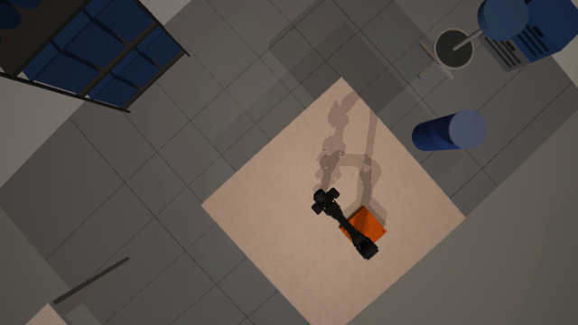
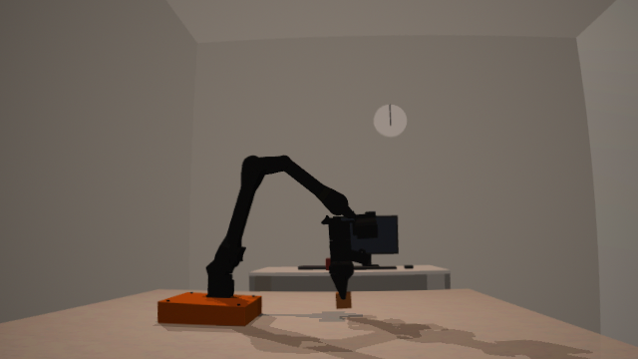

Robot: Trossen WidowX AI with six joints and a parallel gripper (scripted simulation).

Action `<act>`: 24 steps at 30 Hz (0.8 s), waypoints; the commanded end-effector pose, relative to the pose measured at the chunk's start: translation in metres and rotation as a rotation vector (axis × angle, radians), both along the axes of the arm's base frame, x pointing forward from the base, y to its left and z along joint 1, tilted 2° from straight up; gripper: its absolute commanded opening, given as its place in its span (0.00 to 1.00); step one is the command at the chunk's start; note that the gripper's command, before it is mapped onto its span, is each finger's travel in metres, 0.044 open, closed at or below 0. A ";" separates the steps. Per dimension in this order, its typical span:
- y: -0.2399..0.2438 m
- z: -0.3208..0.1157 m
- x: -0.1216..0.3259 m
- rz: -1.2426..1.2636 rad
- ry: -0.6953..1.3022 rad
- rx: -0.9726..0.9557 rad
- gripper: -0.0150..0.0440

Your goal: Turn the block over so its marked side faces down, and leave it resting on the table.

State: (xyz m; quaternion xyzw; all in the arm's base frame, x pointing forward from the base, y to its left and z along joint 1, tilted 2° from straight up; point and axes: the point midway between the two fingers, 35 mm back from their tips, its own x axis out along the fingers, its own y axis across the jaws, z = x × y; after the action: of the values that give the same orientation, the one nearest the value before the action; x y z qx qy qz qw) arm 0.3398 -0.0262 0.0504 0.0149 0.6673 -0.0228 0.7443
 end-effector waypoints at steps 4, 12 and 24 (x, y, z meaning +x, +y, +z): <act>0.000 -0.001 0.000 -0.002 -0.104 -0.006 0.25; 0.000 -0.004 0.000 -0.001 -0.233 -0.013 0.25; 0.000 -0.005 -0.004 0.001 -0.427 -0.025 0.25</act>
State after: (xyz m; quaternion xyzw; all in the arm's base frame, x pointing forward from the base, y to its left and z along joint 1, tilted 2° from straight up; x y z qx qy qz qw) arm 0.3363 -0.0268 0.0426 0.0110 0.5152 -0.0288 0.8565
